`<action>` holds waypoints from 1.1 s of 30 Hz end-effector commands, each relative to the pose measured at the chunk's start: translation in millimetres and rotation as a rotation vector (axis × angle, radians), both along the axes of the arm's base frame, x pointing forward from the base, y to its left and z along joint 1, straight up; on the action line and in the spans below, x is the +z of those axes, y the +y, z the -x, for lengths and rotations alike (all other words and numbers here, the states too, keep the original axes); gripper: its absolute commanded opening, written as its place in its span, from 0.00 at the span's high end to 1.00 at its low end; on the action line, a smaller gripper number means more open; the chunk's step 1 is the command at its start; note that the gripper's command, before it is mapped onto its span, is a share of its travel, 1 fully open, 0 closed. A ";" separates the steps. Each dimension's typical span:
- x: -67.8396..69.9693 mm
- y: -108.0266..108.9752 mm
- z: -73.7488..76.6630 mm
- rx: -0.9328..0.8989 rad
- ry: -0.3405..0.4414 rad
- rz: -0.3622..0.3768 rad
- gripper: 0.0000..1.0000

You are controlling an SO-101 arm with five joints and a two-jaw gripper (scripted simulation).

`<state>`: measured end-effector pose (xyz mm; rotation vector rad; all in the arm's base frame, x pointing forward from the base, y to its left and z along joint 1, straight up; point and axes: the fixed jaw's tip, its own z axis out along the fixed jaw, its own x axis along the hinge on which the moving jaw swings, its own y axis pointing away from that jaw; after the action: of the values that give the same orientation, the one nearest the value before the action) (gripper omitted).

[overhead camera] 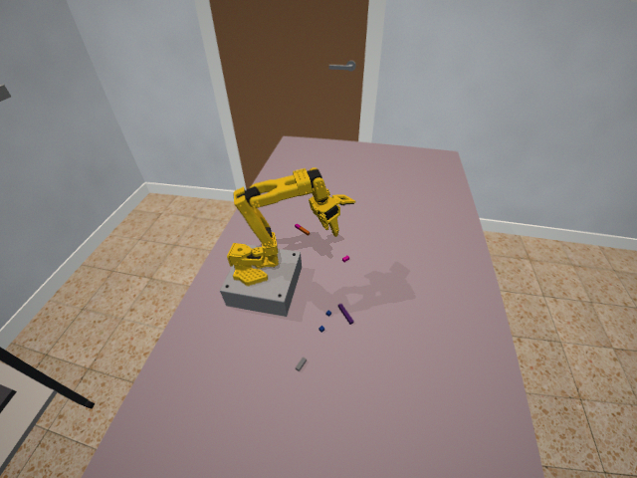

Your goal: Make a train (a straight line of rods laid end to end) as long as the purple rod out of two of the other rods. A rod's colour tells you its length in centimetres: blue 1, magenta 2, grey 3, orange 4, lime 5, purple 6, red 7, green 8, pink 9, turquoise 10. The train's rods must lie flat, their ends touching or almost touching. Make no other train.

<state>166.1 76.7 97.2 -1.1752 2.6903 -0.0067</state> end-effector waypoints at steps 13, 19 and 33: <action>21.4 -58.9 12.7 -0.605 -0.067 -0.090 0.83; 24.7 -72.0 19.4 -0.766 -0.087 -0.114 0.83; 25.7 -75.4 20.6 -0.809 -0.098 -0.123 0.83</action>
<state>148.4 2.5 124.7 -0.0264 2.8070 -0.0224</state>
